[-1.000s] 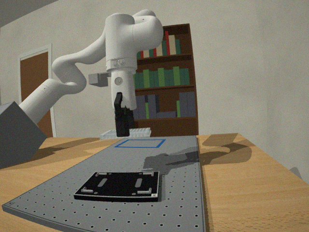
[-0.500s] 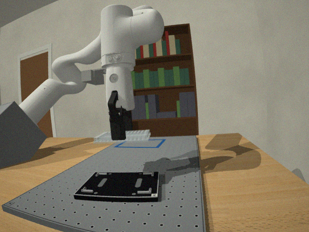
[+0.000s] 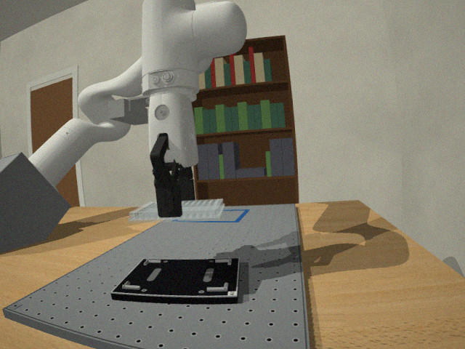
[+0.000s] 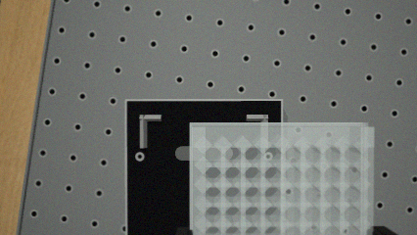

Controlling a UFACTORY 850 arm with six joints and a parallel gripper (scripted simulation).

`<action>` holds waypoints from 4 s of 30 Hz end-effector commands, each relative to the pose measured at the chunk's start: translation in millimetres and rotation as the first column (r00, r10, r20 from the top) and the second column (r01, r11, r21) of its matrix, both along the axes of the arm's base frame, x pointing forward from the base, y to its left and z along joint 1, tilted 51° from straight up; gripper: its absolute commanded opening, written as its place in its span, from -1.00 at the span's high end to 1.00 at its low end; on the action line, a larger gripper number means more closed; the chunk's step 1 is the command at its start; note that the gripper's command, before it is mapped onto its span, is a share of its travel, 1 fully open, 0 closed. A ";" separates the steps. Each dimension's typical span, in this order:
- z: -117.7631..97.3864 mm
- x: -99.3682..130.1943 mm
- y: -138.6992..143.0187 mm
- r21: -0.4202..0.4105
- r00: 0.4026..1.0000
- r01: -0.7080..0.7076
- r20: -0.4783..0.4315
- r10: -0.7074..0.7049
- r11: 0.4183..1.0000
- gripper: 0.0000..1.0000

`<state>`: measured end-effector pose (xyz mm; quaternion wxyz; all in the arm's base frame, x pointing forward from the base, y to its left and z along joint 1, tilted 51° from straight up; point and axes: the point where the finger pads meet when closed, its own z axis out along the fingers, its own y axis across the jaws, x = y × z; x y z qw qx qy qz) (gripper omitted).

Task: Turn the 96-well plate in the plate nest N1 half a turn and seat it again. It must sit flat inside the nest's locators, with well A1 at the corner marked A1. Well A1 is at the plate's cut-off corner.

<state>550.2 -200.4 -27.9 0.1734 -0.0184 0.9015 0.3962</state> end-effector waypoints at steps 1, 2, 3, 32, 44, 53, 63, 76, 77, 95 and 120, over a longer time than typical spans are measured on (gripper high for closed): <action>-7.1 3.0 -9.0 -0.001 1.000 0.000 0.001 0.000 1.000 1.00; -9.3 3.6 -11.4 -0.001 1.000 0.000 0.001 0.000 1.000 1.00; -11.6 4.2 -13.8 -0.001 1.000 0.000 0.001 0.000 1.000 1.00; -25.4 7.9 -28.1 -0.001 1.000 0.000 0.001 0.000 1.000 1.00; -25.1 7.8 -27.7 -0.001 1.000 0.000 0.001 0.000 1.000 1.00; -29.1 9.7 -22.9 -0.001 1.000 0.000 0.001 0.000 1.000 1.00; -39.5 14.7 -10.7 -0.001 1.000 0.000 0.001 0.000 1.000 1.00; -50.9 20.2 2.5 -0.001 1.000 0.000 0.001 0.000 1.000 1.00; -52.0 20.7 3.7 -0.001 1.000 0.000 0.001 0.000 1.000 1.00; -67.3 28.0 21.5 -0.001 1.000 0.000 0.001 0.000 1.000 1.00; -67.9 28.2 22.2 0.000 1.000 0.000 0.001 0.000 1.000 1.00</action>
